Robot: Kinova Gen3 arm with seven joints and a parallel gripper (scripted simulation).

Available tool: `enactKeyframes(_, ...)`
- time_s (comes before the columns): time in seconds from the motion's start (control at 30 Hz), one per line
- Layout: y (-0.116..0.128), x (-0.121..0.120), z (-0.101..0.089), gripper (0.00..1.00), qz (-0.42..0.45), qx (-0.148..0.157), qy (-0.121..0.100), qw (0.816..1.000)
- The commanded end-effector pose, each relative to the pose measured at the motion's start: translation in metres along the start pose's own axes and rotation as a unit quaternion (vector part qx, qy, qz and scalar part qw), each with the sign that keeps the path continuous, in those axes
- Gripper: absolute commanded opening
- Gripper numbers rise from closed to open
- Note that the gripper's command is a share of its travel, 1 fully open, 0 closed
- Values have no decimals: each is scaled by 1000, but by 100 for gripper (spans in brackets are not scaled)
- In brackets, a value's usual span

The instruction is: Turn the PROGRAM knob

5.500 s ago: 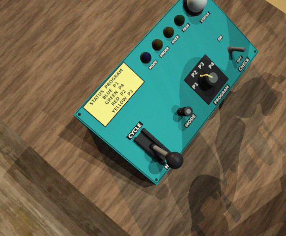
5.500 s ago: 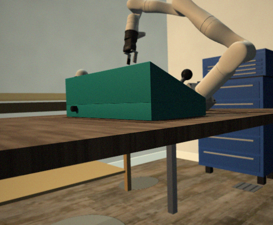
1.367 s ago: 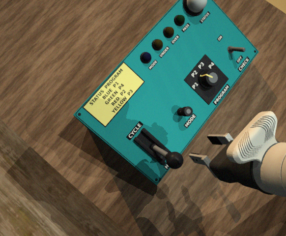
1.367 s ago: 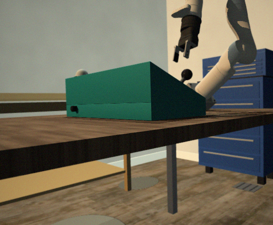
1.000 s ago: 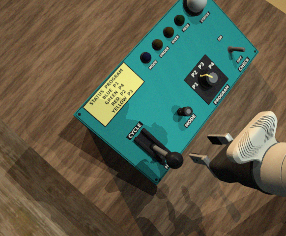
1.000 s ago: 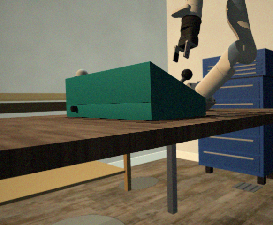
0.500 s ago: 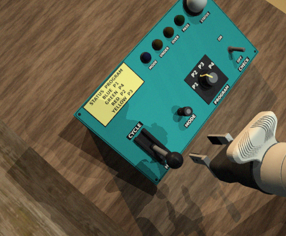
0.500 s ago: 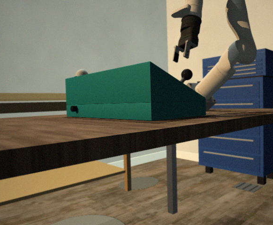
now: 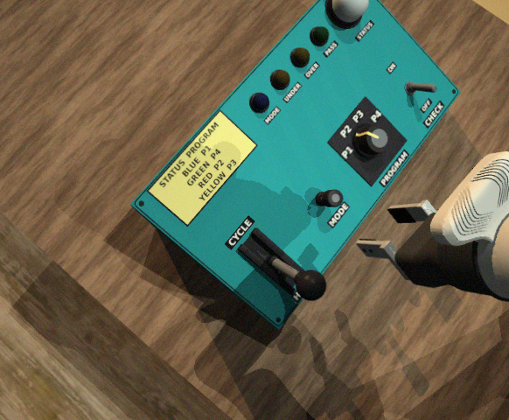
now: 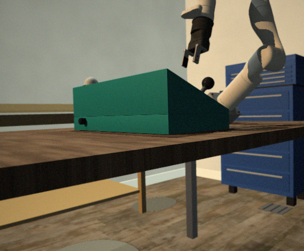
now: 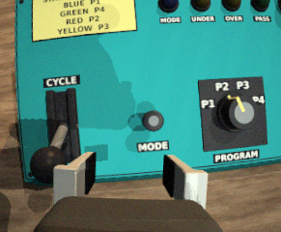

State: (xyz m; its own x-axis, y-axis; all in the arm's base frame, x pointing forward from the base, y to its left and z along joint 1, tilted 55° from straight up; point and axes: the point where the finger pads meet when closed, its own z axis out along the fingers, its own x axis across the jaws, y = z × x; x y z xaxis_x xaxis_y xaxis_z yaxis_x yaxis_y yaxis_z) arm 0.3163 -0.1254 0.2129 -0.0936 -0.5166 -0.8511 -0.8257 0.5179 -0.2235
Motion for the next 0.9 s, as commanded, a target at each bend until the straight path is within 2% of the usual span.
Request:
enactKeyframes(0.0, -23, 42, -8, 100, 9, 16, -16, 1000)
enactKeyframes(0.03, -27, 65, -10, 100, 9, 17, -16, 1000)
enactKeyframes(0.1, -27, 65, -10, 100, 9, 17, -16, 1000)
enactKeyframes(0.23, -26, 153, -5, 100, 14, 9, -12, 1000)
enactKeyframes(0.33, -18, 190, 1, 100, 18, 0, -10, 1000)
enactKeyframes(0.4, -16, 197, 3, 100, 19, -2, -9, 1000)
enactKeyframes(0.87, -16, 197, 3, 100, 19, -2, -9, 1000)
